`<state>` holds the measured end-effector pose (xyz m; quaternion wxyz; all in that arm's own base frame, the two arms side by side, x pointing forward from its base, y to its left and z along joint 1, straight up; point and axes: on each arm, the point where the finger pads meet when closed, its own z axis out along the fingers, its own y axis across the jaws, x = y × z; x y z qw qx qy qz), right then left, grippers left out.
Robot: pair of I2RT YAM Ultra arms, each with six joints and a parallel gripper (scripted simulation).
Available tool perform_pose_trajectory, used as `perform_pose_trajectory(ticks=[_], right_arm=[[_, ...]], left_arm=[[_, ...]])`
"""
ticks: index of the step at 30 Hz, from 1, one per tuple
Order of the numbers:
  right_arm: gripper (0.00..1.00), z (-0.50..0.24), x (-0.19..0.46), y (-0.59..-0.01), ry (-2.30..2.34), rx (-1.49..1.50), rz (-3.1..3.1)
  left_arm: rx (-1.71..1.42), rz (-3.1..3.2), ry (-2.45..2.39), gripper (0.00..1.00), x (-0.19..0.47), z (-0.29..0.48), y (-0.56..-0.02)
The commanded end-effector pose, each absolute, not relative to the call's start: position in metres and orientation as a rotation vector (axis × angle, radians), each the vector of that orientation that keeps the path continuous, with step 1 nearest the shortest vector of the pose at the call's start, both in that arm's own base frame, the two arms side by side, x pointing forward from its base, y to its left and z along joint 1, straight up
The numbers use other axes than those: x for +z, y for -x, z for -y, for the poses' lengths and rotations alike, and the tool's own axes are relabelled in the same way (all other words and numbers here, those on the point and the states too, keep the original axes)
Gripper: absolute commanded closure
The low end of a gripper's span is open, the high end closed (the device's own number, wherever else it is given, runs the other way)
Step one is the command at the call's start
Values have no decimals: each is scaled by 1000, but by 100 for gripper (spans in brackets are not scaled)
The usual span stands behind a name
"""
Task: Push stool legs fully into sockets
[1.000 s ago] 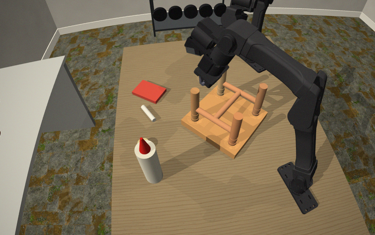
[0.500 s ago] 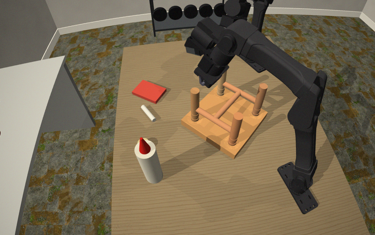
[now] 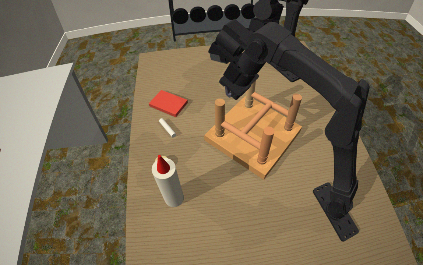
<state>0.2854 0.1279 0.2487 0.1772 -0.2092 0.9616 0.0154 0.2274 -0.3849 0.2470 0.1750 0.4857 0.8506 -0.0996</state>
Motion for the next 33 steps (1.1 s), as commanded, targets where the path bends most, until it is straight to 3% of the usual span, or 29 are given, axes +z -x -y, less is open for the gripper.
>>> perform_pose_trajectory(ticks=[1, 20, 33], right_arm=[[100, -147, 257, -294, 640, 83, -2667], [100, -296, 255, -261, 1124, 256, -2470], [100, -308, 255, -249, 1179, 271, -2458]], left_arm=[[-282, -2416, -1378, 100, 256, 371, -219], [-165, -2575, -1438, 100, 241, 260, -158], [-171, -2562, -1437, 100, 237, 254, -153]])
